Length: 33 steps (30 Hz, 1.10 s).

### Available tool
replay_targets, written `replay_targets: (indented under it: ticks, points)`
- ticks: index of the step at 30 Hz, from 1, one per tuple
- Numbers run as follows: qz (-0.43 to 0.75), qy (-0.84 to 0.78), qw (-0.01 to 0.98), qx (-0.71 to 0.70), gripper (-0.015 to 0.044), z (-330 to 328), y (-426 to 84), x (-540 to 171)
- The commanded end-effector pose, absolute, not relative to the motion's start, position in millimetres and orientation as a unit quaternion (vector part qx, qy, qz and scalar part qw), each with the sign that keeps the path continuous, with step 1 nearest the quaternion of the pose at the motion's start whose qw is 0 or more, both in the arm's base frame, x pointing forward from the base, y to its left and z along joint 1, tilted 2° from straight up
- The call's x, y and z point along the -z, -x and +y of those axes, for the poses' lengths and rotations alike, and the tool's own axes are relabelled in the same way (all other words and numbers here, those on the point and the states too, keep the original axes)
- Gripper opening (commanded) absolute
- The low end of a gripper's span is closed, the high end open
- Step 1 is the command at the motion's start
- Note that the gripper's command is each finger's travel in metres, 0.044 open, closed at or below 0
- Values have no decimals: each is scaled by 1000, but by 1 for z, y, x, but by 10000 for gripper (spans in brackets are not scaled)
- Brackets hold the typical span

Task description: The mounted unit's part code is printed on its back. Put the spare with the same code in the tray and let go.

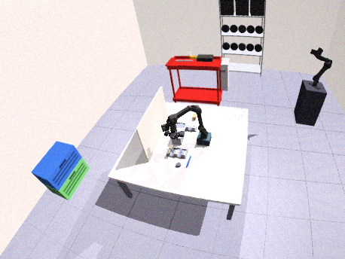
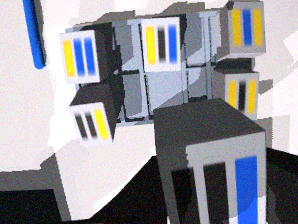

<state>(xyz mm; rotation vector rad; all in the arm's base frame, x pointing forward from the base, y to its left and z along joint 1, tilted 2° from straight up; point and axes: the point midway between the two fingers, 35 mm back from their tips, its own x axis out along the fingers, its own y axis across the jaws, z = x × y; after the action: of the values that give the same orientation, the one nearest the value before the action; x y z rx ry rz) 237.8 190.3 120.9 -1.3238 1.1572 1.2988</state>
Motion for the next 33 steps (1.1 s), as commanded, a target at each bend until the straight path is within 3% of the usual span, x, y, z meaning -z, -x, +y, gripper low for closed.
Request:
replay_targets:
  ticks: [1, 33]
  points:
    - [471, 538, 460, -526, 0, 187, -241, -124]
    - [472, 539, 469, -516, 0, 40, -340, -134]
